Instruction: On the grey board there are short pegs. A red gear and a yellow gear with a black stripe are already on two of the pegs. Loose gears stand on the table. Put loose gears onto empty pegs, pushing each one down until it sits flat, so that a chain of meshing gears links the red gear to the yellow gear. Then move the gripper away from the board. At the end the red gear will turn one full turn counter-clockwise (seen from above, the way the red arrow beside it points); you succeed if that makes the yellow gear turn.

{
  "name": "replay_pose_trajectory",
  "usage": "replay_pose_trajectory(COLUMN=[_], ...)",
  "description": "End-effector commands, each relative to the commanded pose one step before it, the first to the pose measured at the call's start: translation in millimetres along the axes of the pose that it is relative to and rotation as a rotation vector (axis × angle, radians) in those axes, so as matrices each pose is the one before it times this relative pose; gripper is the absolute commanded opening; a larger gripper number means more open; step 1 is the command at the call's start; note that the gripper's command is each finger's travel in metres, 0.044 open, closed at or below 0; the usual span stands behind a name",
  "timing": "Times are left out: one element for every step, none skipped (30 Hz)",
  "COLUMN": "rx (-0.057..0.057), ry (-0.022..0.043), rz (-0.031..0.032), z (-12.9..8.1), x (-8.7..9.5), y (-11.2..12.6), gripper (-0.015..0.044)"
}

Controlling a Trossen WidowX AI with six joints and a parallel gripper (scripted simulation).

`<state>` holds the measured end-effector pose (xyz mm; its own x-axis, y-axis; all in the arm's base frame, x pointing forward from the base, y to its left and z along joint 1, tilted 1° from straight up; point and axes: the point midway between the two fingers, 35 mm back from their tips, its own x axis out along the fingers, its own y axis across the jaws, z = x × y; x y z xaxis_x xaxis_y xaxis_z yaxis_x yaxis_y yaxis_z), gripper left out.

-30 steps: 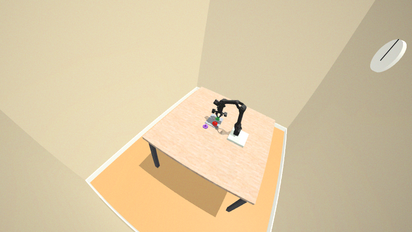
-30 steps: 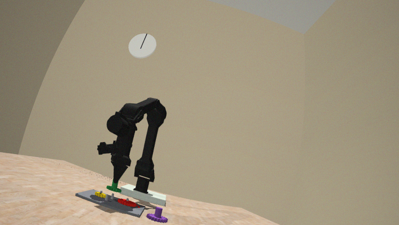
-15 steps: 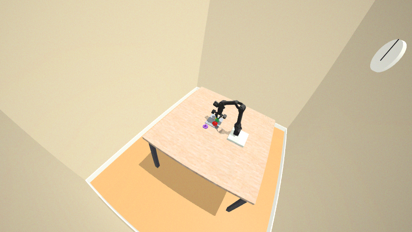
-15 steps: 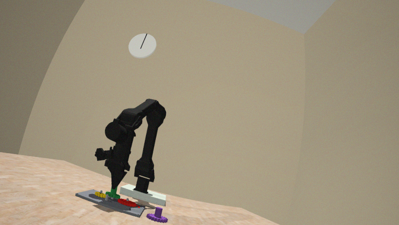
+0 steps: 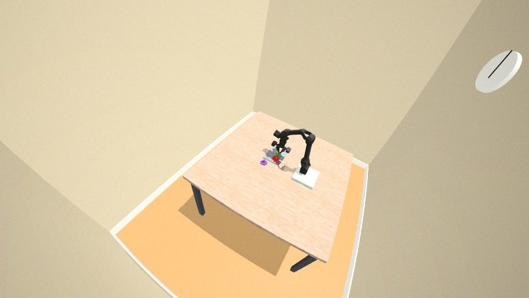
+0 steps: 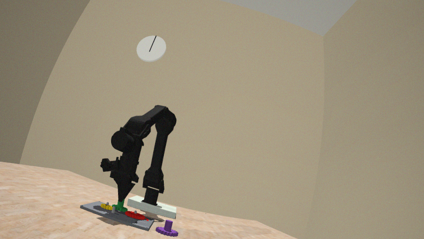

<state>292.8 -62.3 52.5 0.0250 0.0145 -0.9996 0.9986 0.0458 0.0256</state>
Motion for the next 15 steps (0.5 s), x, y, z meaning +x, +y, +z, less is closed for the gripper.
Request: replay_pose_trajectory(rx=[-0.0781, -0.0254, -0.0247, -0.0237, -0.0224, -0.0209, -0.0191, -0.0171, -0.0148, -0.0168, -0.0122, -0.0101, -0.0028, 0.0011, 0.0042], ry=[-0.00207, 0.00001, 0.0, 0.0, 0.0, -0.00001, -0.00001, -0.00001, -0.00002, -0.00002, -0.00002, -0.00002, -0.00001, 0.0, 0.0], rz=[-0.00059, 0.0, -0.00001, -0.00001, -0.00001, -0.00001, -0.00001, -0.00001, 0.0, 0.0, 0.0, 0.00001, 0.00001, 0.00001, 0.00001], z=[-0.23, -0.1, -0.06, -0.02, 0.02, 0.07, 0.1, 0.13, 0.15, 0.22, 0.21, 0.24, 0.14, 0.05, 0.03], x=[1.28, 0.24, 0.22, 0.19, 0.19, 0.2, 0.21, 0.21, 0.2, 0.26, 0.22, 0.3, 0.28, 0.19, 0.28], y=[0.04, -0.11, -0.13, -0.14, -0.14, -0.13, -0.11, -0.08, -0.05, -0.02, 0.04, 0.12, 0.15, 0.11, 0.17], gripper=[0.0, 0.0, 0.0, 0.0, 0.0, 0.0, 0.0, 0.0, 0.0, 0.0, 0.0, 0.0, 0.0, 0.0, 0.0])
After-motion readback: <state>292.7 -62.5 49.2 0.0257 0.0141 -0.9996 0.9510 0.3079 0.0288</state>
